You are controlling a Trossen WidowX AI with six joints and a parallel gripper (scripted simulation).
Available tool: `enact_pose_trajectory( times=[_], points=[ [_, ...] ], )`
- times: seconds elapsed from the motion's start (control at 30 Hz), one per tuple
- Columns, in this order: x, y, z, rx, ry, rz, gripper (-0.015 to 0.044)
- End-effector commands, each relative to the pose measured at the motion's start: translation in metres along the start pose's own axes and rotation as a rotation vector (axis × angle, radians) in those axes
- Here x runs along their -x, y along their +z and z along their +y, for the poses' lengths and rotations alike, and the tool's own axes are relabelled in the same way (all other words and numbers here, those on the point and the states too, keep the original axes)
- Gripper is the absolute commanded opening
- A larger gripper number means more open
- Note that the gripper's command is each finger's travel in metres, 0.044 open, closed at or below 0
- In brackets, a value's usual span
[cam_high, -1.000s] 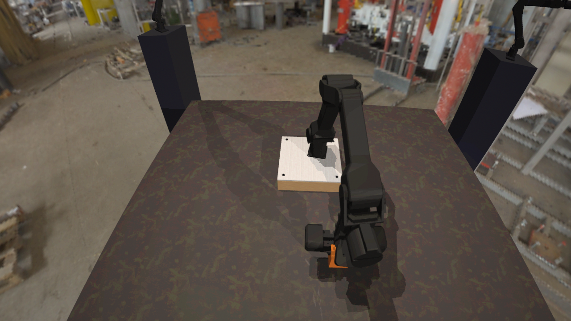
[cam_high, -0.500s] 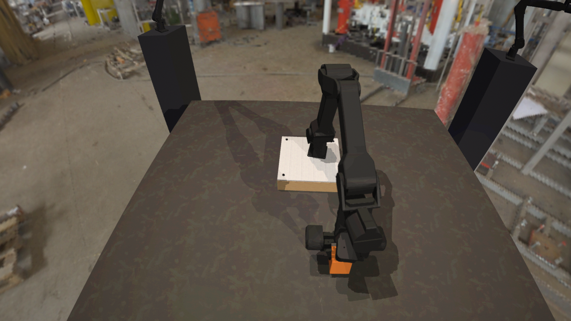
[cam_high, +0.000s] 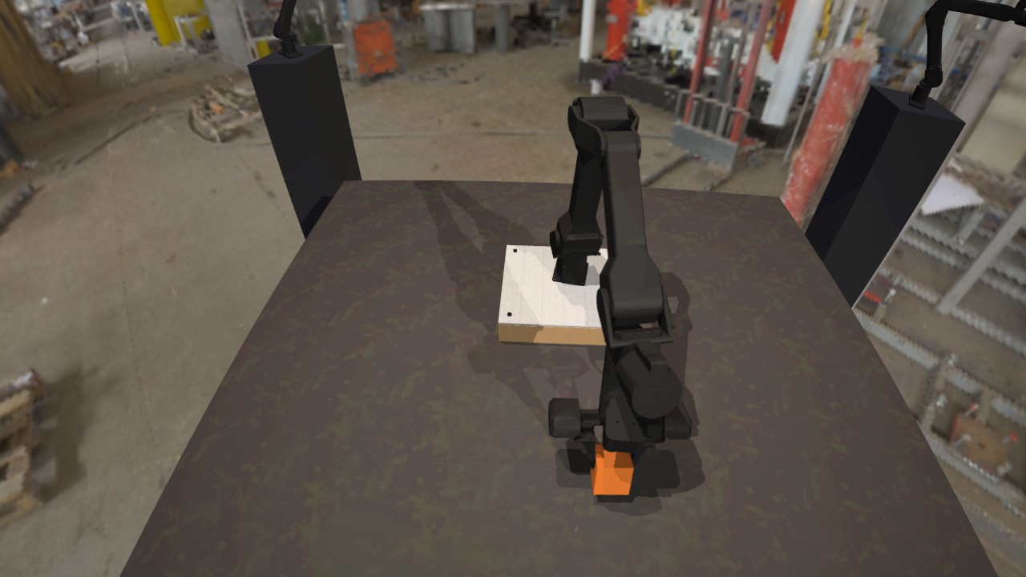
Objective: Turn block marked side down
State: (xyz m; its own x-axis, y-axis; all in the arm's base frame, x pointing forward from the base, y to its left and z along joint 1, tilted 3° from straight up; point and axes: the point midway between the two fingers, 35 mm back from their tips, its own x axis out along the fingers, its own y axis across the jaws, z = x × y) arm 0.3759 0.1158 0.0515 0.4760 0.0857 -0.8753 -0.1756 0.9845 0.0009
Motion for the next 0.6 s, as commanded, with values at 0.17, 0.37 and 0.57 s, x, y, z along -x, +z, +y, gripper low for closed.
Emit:
enact_pose_trajectory(
  times=[0.17,0.37,0.57],
  points=[
    [0.006,-0.001,-0.001,-0.008,-0.002,-0.098,0.0],
    [-0.003,0.0,0.0,-0.005,-0.002,-0.151,0.0],
    [-0.016,0.001,0.001,-0.002,-0.002,-0.243,0.0]
  ],
)
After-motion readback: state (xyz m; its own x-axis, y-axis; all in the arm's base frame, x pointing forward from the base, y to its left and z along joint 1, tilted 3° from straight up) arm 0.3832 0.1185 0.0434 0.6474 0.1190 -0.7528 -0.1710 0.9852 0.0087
